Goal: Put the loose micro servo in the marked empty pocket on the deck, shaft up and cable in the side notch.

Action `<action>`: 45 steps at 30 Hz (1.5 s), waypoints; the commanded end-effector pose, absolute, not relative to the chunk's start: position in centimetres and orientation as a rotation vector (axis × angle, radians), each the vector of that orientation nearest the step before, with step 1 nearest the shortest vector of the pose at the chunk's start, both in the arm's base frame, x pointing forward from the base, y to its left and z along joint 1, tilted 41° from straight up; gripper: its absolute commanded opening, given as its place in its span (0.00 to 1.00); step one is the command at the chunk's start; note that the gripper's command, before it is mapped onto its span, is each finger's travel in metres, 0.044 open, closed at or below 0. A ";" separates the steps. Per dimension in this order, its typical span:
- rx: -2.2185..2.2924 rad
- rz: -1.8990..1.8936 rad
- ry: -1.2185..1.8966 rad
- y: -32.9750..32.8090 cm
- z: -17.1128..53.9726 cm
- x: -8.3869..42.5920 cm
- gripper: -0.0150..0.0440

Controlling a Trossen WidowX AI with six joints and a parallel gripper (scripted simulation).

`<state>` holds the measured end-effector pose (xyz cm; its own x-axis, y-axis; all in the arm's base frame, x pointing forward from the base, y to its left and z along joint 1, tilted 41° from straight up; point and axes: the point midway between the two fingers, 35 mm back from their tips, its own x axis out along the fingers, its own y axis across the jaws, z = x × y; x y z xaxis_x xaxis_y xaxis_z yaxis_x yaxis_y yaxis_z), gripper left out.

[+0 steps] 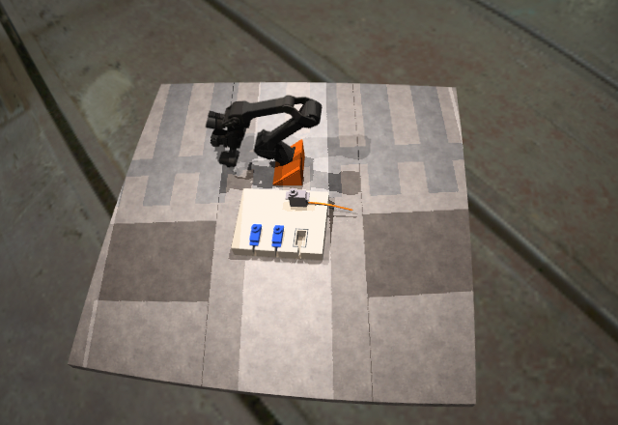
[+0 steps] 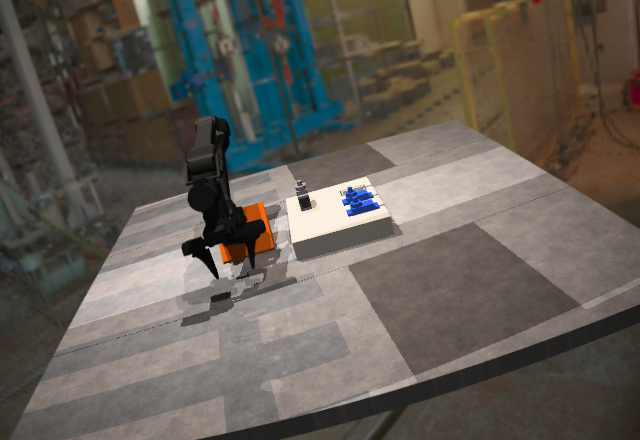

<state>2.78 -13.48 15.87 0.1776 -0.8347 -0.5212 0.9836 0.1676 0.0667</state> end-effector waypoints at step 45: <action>0.062 -0.422 1.189 -9.4 14.5 14.0 1.00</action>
<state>13.21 -9.92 14.50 0.3278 -0.3102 -0.8923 0.4268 0.8913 -0.1531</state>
